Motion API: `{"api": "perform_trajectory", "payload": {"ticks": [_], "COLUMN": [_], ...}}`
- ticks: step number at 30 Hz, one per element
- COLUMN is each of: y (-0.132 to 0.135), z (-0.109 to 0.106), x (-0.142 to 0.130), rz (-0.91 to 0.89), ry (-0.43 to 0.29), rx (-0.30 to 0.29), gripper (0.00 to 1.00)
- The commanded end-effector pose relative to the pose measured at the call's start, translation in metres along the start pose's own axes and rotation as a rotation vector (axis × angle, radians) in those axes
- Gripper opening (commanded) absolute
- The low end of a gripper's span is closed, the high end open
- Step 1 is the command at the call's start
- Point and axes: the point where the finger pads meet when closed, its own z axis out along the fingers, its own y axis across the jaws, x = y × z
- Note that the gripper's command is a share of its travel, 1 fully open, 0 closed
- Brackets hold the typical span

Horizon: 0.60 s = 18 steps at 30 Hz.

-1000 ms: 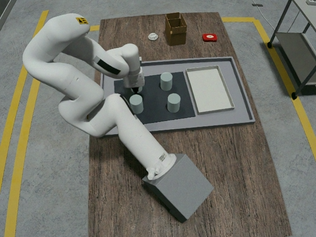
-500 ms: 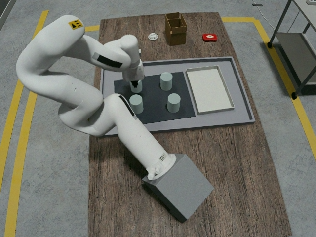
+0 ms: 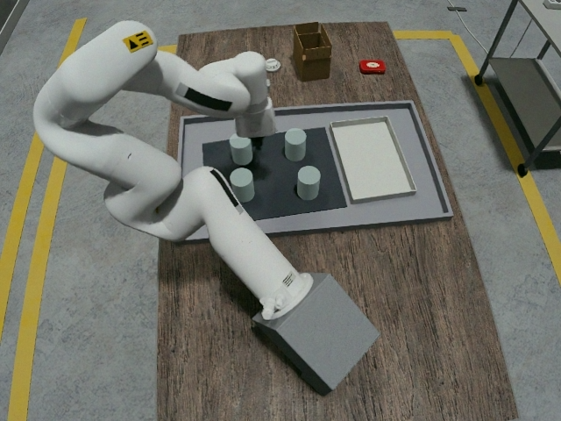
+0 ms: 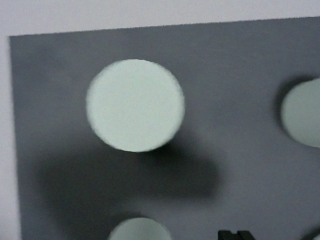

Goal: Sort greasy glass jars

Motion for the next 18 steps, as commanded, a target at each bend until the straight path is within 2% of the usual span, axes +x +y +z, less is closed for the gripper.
{"api": "perform_trajectory", "payload": {"ticks": [1, 9, 11, 14, 18], "y": [0.043, 0.108, 0.108, 0.132, 0.132], "z": [0.000, 0.001, 0.001, 0.001, 0.001], "x": [0.000, -0.004, -0.004, -0.006, -0.006], "rz": [-0.003, -0.003, -0.003, -0.003, -0.003], "ry": [0.002, 0.002, 0.002, 0.002, 0.002], "rx": [0.010, 0.010, 0.010, 0.010, 0.010], "gripper": [0.00, 0.00, 0.00, 0.00, 0.00]}}
